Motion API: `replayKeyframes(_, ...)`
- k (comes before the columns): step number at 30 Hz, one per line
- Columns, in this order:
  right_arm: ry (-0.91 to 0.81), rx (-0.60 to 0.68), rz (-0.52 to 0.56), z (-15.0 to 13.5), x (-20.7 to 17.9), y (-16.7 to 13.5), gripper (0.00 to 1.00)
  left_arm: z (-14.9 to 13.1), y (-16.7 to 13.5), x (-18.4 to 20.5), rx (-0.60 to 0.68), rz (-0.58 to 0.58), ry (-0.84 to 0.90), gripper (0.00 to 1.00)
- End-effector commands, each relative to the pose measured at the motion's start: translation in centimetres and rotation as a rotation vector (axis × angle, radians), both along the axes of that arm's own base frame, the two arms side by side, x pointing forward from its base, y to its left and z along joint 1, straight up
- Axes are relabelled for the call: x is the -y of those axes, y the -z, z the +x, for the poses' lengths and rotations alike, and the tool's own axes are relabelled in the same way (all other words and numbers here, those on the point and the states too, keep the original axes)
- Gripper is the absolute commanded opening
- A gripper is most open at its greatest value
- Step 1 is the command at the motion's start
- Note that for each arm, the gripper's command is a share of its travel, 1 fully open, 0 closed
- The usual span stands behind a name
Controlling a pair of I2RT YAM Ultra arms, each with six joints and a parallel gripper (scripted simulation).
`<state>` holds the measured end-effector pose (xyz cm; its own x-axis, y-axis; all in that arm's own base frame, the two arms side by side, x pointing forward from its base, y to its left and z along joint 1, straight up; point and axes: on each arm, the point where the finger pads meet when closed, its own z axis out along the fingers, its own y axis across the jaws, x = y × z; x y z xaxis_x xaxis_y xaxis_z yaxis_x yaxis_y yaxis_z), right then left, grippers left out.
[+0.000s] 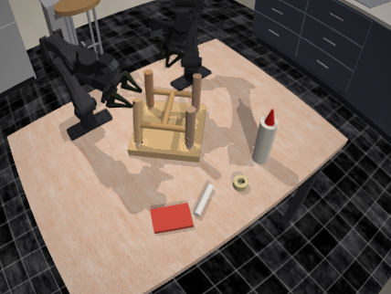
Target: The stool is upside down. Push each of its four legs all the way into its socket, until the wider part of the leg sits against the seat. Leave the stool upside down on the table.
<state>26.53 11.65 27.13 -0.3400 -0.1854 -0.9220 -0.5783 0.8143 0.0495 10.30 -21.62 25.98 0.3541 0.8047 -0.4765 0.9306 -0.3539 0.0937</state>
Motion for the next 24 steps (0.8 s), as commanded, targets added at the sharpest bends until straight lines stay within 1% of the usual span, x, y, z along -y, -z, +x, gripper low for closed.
replayKeyframes(1, -0.137, 0.125, -0.012, -2.3, -1.7, -0.9, 0.69, -2.2, -0.8, 2.7, -0.029, -0.066, 0.271, 0.69)
replayKeyframes(4, -0.175, 0.141, -0.018, -3.4, -2.1, -0.2, 0.69, -3.2, -0.1, 3.9, -0.072, -0.070, 0.427, 0.69)
replayKeyframes(7, -0.202, 0.147, -0.019, -4.1, -2.5, 0.2, 0.69, -3.9, 0.5, 4.6, -0.097, -0.064, 0.490, 0.69)
replayKeyframes(9, -0.210, 0.147, -0.020, -4.4, -2.5, 0.6, 0.69, -4.2, 0.7, 4.9, -0.107, -0.059, 0.509, 0.69)
replayKeyframes(10, -0.215, 0.144, -0.019, -4.5, -2.6, 0.6, 0.69, -4.4, 0.3, 5.1, -0.099, -0.073, 0.520, 0.69)
replayKeyframes(13, -0.217, 0.143, -0.019, -4.6, -2.7, 0.7, 0.69, -4.5, 0.3, 5.1, -0.099, -0.073, 0.526, 0.69)
replayKeyframes(15, -0.214, 0.163, -0.014, -4.7, -2.7, -0.3, 0.69, -4.9, -0.4, 4.8, -0.081, -0.093, 0.526, 0.69)
replayKeyframes(16, -0.210, 0.152, -0.008, -4.7, -2.7, -0.1, 0.69, -4.9, -0.3, 4.8, -0.084, -0.089, 0.525, 0.69)
replayKeyframes(17, -0.202, 0.154, -0.005, -4.5, -2.6, -0.5, 0.69, -4.8, -0.3, 4.8, -0.084, -0.087, 0.520, 0.69)
replayKeyframes(18, -0.203, 0.054, -0.010, -4.4, -2.6, 2.2, 0.69, -4.6, 1.1, 5.4, -0.134, -0.049, 0.518, 0.69)
replayKeyframes(20, -0.196, 0.067, -0.009, -4.1, -2.5, 2.0, 0.69, -4.7, 0.4, 5.1, -0.113, -0.068, 0.518, 0.69)
replayKeyframes(21, -0.197, 0.001, -0.014, -4.3, -2.5, 3.9, 0.69, -4.8, -0.1, 5.0, -0.099, -0.087, 0.516, 0.69)
replayKeyframes(23, -0.197, 0.082, -0.008, -4.4, -2.5, 1.5, 0.69, -4.8, -0.3, 4.9, -0.093, -0.092, 0.517, 0.69)
replayKeyframes(24, -0.201, 0.085, -0.008, -4.6, -2.6, 1.7, 0.69, -4.9, -0.4, 4.9, -0.094, -0.096, 0.518, 0.69)
